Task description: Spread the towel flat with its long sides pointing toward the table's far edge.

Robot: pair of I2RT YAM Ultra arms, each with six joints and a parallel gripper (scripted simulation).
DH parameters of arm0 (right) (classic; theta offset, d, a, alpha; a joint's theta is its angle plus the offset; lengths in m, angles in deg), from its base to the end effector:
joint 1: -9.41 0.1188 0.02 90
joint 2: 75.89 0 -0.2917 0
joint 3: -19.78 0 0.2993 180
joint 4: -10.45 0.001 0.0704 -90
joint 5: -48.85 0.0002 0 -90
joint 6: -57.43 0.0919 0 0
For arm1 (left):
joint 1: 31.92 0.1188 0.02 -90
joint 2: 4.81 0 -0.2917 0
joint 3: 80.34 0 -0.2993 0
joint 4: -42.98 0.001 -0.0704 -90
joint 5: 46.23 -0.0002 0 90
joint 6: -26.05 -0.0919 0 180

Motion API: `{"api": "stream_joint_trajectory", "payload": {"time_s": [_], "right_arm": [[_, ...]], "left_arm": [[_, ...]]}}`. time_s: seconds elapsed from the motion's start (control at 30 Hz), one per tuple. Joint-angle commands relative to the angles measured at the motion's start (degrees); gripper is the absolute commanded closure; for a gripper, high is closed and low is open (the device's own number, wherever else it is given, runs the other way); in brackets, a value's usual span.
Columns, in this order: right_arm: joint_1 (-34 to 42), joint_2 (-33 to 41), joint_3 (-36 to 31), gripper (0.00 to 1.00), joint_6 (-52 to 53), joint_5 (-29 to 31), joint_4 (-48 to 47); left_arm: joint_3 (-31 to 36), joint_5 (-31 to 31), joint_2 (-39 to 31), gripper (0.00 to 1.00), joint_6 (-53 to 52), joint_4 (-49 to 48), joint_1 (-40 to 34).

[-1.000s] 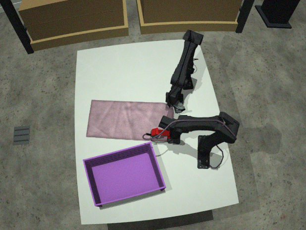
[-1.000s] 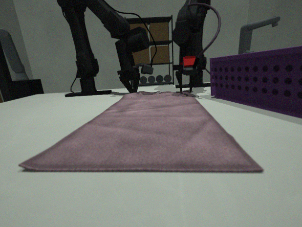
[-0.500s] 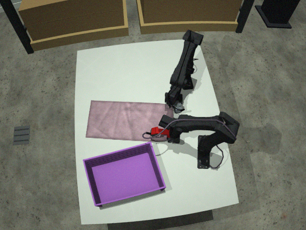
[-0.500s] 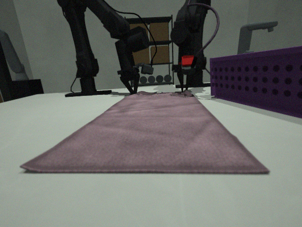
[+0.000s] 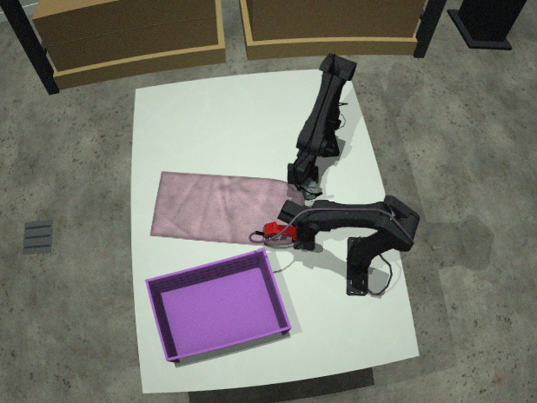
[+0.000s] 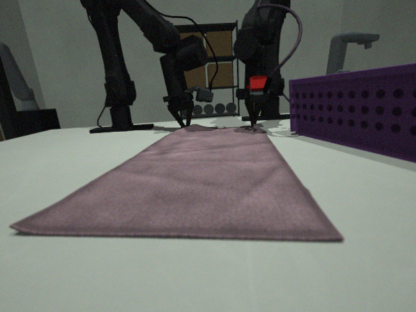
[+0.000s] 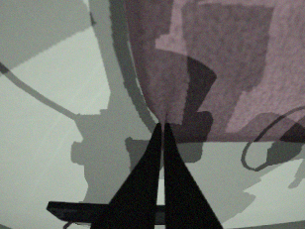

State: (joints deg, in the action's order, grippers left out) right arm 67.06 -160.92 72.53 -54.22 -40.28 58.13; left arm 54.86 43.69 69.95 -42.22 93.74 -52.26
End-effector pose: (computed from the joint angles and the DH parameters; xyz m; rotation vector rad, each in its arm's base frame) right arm 0.1479 0.2328 0.0897 -1.8934 2.2878 0.0592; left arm 0.2147 -0.0786 0.0906 -0.0361 2.9894 -0.0890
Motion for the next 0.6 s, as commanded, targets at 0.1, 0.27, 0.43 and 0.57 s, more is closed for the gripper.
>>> {"api": "stream_joint_trajectory", "payload": {"time_s": [0.1, 0.27, 0.43, 0.57], "right_arm": [[1.76, -1.94, 2.35, 1.00, 1.80, -2.12, 2.16], [2.03, 1.85, 5.75, 1.00, 2.09, -2.48, 7.09], [1.72, 1.79, 6.35, 1.00, 2.21, -2.50, 7.93], [1.73, 1.60, 6.44, 1.00, 2.22, -2.51, 8.07]], "left_arm": [[-2.75, 1.49, -2.73, 1.00, -1.25, 4.48, 0.97], [-5.71, 1.85, -4.71, 1.00, -1.34, 9.42, 0.58], [-6.39, 1.85, -5.04, 1.00, -1.28, 10.59, 0.62], [-4.86, 1.72, -4.97, 1.00, -1.26, 10.73, 0.62]]}}
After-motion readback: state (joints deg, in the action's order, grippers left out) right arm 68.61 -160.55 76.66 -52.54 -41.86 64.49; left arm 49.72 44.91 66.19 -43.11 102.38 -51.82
